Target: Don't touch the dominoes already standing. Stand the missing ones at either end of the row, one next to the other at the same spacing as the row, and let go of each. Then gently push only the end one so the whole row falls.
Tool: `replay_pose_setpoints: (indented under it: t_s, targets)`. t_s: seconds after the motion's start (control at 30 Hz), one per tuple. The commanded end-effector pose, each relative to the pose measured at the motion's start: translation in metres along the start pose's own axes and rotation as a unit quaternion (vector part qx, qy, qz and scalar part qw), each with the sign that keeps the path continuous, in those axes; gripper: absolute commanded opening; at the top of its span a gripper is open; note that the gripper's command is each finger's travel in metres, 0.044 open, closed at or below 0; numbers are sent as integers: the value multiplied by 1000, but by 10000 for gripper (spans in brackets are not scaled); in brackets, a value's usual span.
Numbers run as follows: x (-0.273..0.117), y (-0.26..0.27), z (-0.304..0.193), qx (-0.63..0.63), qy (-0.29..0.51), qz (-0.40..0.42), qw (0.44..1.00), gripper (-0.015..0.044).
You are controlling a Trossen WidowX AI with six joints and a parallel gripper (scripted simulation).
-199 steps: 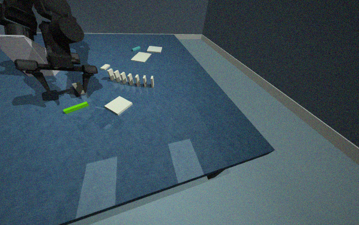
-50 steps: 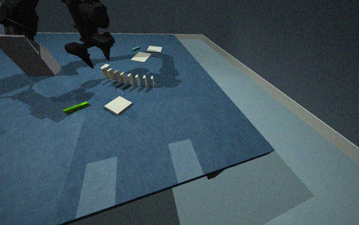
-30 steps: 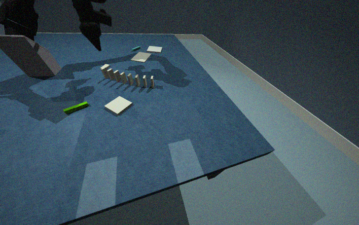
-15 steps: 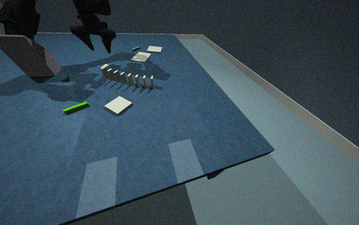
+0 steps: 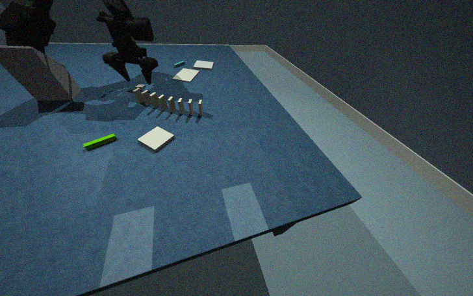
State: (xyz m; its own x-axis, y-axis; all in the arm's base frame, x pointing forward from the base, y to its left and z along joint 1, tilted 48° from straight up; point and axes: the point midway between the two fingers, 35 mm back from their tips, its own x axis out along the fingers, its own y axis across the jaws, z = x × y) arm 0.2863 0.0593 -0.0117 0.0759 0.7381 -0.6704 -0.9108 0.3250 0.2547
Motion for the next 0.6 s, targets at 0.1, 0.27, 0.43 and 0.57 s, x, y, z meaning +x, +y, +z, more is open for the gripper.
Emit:
replay_pose_setpoints:
  t_s: [0.1,0.27,0.43,0.57]
  targets:
    - [9,0,1,3,-3,-1,1000,440]
    - [17,0,2,3,-3,-1,1000,440]
    - [21,0,2,3,-4,-1,1000,440]
    - [21,0,2,3,-4,-1,1000,440]
